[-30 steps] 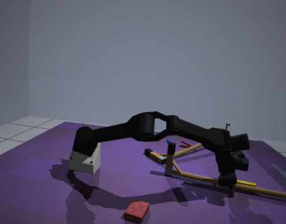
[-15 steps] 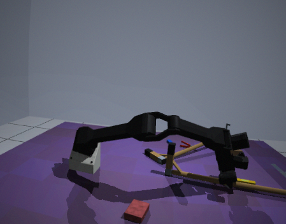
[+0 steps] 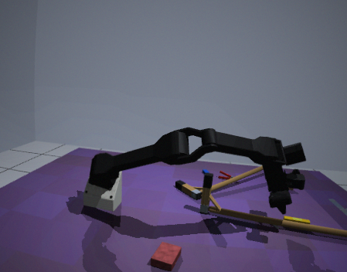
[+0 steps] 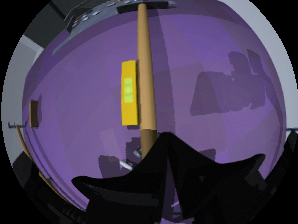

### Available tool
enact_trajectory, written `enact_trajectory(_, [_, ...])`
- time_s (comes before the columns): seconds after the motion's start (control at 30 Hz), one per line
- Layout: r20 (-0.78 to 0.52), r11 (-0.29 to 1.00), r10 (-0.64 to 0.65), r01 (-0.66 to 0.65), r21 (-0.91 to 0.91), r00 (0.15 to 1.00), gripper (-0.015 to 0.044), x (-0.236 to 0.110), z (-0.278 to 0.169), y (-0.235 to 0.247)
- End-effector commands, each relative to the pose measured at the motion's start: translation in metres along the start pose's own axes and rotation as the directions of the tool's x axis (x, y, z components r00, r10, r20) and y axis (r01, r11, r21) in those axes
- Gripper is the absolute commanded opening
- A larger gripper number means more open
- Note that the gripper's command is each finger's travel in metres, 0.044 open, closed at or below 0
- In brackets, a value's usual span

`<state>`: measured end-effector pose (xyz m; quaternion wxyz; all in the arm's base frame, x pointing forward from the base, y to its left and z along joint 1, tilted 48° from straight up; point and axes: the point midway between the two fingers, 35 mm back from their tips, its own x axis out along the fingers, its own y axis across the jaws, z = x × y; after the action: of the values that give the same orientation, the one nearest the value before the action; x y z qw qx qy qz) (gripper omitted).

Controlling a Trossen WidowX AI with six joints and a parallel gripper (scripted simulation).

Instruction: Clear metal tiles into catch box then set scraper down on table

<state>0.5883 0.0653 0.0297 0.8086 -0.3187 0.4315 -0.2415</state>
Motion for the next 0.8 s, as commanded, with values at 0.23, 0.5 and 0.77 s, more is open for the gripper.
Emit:
enact_trajectory(0.23, [-0.108, 0.999, 0.006, -0.010, -0.039, 0.994, 0.0000, -0.002, -0.026, -0.022])
enact_trajectory(0.5, [-0.216, 0.996, 0.014, -0.032, -0.081, 0.976, 0.0000, -0.001, -0.056, -0.042])
enact_trajectory(0.77, [-0.216, 0.996, 0.014, -0.032, -0.081, 0.976, 0.0000, 0.004, -0.058, -0.042])
